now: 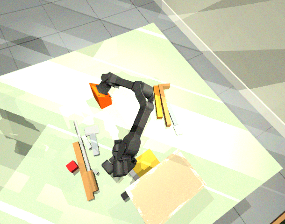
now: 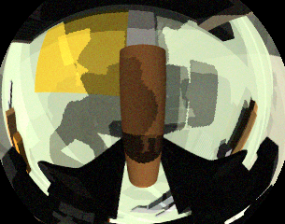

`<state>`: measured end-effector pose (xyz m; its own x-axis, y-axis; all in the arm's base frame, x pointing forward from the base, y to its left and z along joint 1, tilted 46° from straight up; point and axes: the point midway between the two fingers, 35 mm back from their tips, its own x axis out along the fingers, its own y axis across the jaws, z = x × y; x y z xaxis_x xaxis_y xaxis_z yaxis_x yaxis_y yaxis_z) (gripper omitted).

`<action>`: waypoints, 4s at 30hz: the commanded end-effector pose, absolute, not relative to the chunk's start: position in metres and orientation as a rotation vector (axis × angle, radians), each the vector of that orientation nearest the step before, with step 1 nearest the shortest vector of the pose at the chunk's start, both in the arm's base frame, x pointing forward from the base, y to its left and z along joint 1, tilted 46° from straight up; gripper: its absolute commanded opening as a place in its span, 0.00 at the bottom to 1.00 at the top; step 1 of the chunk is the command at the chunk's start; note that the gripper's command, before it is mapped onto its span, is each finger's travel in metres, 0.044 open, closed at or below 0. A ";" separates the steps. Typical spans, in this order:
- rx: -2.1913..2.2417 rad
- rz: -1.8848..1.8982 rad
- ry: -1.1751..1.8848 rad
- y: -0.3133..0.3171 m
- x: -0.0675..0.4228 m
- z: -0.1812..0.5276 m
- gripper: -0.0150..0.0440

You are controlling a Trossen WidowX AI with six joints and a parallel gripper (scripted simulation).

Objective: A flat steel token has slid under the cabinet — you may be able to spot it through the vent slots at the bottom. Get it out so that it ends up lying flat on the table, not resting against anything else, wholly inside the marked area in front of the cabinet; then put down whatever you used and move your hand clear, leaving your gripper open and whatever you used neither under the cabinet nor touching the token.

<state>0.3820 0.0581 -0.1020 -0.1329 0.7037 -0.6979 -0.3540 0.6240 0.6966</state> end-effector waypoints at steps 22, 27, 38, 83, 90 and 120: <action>0.315 0.935 1.435 0.067 0.405 -0.097 0.25; 0.315 0.935 1.435 0.068 0.407 -0.097 0.25; 0.316 0.935 1.436 0.077 0.404 -0.088 0.25; 0.319 0.937 1.437 0.112 0.384 -0.050 0.25; 0.319 0.937 1.437 0.111 0.383 -0.051 0.25; 0.319 0.936 1.438 0.101 0.356 -0.057 0.25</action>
<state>0.3606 0.1020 -0.0557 -0.1332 0.7052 -0.6964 -0.3498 0.6239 0.6988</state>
